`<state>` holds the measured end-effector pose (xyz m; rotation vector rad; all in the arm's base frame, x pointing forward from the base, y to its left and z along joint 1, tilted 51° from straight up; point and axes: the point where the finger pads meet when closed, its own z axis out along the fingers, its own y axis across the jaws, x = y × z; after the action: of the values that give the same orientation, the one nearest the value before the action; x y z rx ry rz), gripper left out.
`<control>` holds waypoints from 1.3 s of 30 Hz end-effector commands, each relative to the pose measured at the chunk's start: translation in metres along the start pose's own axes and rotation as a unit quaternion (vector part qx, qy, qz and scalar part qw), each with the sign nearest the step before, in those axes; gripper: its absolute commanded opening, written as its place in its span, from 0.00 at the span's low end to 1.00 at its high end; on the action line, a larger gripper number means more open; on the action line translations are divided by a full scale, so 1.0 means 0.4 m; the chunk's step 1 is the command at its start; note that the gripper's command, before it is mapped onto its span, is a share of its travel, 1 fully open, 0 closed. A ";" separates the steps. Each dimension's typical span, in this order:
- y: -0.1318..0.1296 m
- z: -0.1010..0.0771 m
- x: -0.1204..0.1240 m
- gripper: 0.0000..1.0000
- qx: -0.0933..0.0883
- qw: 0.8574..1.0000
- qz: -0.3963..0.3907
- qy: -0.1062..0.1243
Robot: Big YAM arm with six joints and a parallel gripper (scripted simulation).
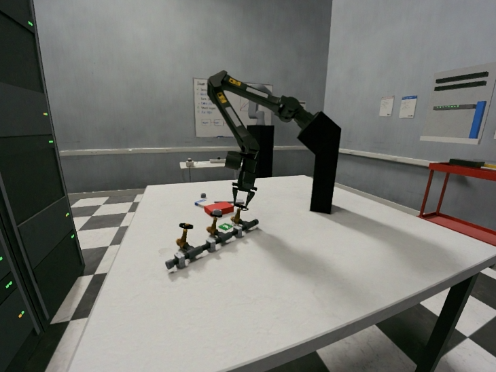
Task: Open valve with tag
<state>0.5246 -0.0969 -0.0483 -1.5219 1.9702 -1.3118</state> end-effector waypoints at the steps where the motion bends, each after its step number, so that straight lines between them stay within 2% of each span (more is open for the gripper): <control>1: 0.000 -0.004 0.004 0.00 0.004 0.998 -0.067 -0.004; 22: 0.001 -0.004 0.004 0.00 0.004 0.998 -0.067 -0.004; 23: 0.001 -0.004 0.004 1.00 0.004 0.998 -0.067 -0.004; 39: 0.001 -0.004 0.005 1.00 0.003 0.998 -0.067 -0.003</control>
<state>0.5255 -0.0956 -0.0484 -1.6658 1.8982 -1.3521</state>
